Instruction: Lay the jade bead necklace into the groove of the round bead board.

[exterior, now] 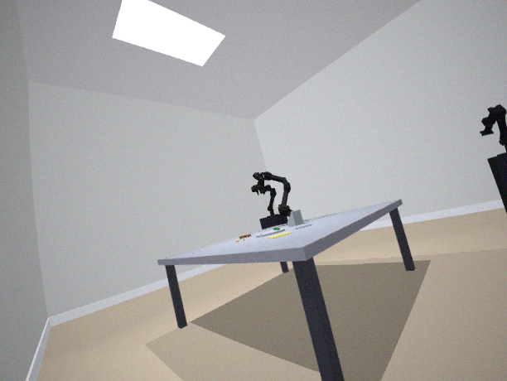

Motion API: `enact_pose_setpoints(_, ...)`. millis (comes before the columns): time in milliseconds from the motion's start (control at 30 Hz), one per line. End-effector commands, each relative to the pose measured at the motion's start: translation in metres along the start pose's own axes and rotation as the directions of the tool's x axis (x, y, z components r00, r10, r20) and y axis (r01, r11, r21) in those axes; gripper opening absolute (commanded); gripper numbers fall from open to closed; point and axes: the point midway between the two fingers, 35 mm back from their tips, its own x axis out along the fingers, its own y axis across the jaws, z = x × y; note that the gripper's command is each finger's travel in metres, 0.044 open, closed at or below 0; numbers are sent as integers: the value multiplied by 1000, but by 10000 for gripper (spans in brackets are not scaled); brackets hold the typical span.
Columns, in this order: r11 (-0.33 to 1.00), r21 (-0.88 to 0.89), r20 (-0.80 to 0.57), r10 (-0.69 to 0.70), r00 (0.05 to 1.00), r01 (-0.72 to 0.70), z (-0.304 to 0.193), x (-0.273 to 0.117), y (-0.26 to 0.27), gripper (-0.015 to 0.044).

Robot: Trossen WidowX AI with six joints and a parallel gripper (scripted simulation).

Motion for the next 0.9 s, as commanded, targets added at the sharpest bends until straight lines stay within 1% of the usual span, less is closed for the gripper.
enact_pose_setpoints(0, 1000, -5, 32, -29, 999, 30, 12, 7, -22, 250)
enact_pose_setpoints(300, 994, 39, 123, -107, 987, 103, 49, 21, -77, 250)
enact_pose_setpoints(467, 981, 67, 177, -194, 965, 184, 64, 22, -103, 250)
enact_pose_setpoints(633, 974, 88, 223, -222, 949, 207, 85, 23, -126, 250)
enact_pose_setpoints(767, 959, 180, 245, -259, 934, 219, 92, 22, -137, 250)
enact_pose_setpoints(867, 953, 200, 279, -276, 920, 226, 108, 20, -153, 250)
